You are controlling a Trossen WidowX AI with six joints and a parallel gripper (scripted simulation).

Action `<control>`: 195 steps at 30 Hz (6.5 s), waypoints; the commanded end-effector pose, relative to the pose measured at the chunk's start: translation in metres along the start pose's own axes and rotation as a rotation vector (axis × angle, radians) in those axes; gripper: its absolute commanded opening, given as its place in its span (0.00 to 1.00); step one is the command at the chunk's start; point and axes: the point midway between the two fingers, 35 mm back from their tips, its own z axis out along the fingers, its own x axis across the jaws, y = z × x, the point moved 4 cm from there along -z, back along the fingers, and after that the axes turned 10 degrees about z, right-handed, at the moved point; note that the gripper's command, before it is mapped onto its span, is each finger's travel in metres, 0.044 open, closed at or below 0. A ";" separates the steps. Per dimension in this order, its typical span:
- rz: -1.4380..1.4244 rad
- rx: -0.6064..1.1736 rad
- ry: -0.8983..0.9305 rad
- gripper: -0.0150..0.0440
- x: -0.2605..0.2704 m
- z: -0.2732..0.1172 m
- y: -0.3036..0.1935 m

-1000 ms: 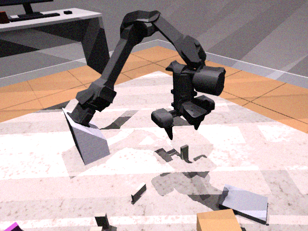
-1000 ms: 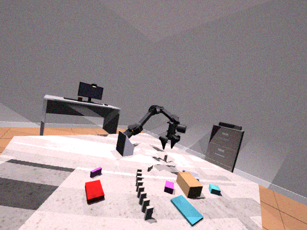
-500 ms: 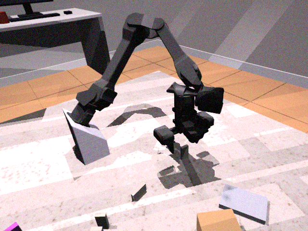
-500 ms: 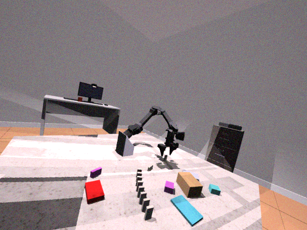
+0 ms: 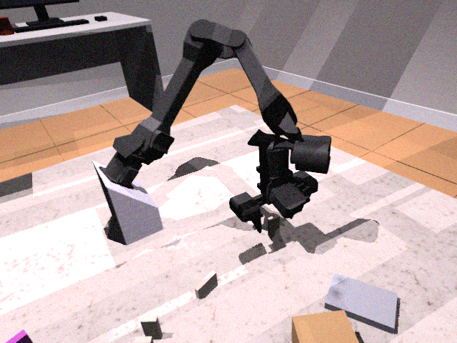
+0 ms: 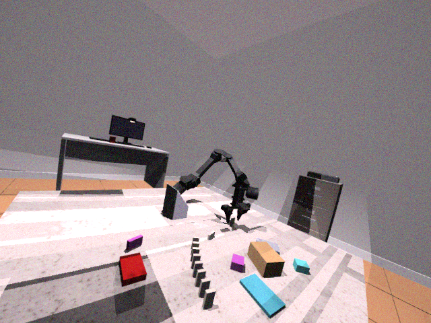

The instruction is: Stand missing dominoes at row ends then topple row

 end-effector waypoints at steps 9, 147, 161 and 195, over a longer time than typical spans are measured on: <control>0.009 0.002 -0.007 0.44 -0.003 0.002 0.000; 1.197 -0.013 -0.019 1.00 -0.198 -0.060 0.097; 1.197 -0.011 -0.017 1.00 -0.200 0.005 0.095; 1.197 -0.010 -0.016 0.30 -0.200 0.020 0.095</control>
